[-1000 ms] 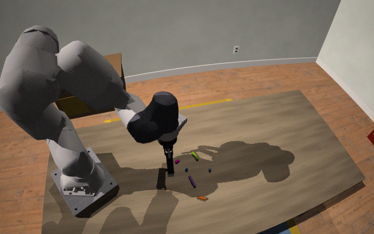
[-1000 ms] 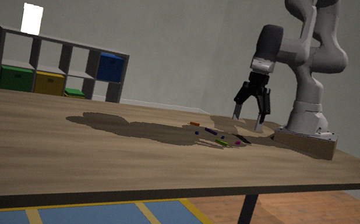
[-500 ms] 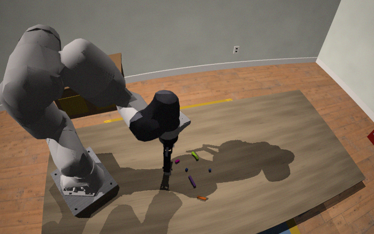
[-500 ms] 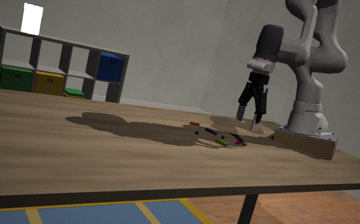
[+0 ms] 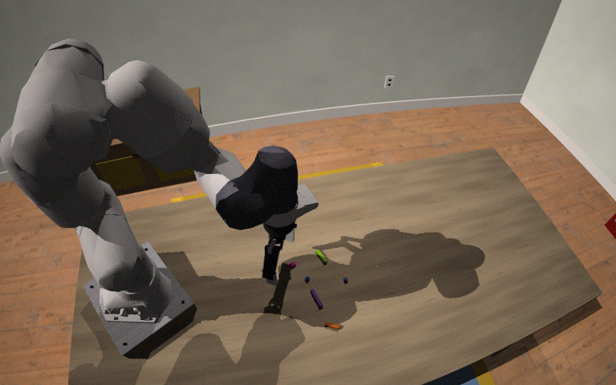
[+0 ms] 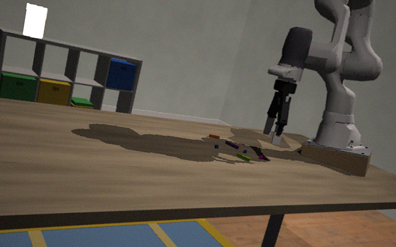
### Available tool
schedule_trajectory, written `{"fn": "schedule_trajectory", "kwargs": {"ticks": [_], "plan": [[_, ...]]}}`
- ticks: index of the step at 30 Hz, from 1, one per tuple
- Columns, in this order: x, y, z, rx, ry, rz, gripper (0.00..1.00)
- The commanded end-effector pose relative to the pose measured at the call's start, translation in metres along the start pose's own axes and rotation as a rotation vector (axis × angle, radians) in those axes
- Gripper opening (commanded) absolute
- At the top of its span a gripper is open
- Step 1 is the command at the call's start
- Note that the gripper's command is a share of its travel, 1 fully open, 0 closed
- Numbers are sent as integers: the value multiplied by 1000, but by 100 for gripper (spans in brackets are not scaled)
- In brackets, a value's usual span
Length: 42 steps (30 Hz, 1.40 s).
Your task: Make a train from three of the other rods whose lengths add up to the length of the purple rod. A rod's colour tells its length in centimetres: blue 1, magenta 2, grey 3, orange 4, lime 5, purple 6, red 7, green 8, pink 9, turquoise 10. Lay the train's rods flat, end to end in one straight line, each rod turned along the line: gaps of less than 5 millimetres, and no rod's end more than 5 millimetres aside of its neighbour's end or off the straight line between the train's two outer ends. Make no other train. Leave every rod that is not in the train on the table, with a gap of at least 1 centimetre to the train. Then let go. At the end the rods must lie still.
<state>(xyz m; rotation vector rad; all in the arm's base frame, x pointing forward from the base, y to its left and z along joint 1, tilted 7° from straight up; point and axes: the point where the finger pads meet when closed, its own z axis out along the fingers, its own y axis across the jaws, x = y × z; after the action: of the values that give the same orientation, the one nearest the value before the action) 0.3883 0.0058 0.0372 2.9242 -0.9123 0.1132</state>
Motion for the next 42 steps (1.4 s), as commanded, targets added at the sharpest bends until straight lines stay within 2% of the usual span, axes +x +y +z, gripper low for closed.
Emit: {"fn": "schedule_trajectory", "kwargs": {"ticks": [1, 6, 42], "plan": [[1, -4, 0, -9, 19, 166, 100], [1, -6, 1, -8, 18, 233, 100], [1, -6, 1, -8, 18, 234, 100]]}}
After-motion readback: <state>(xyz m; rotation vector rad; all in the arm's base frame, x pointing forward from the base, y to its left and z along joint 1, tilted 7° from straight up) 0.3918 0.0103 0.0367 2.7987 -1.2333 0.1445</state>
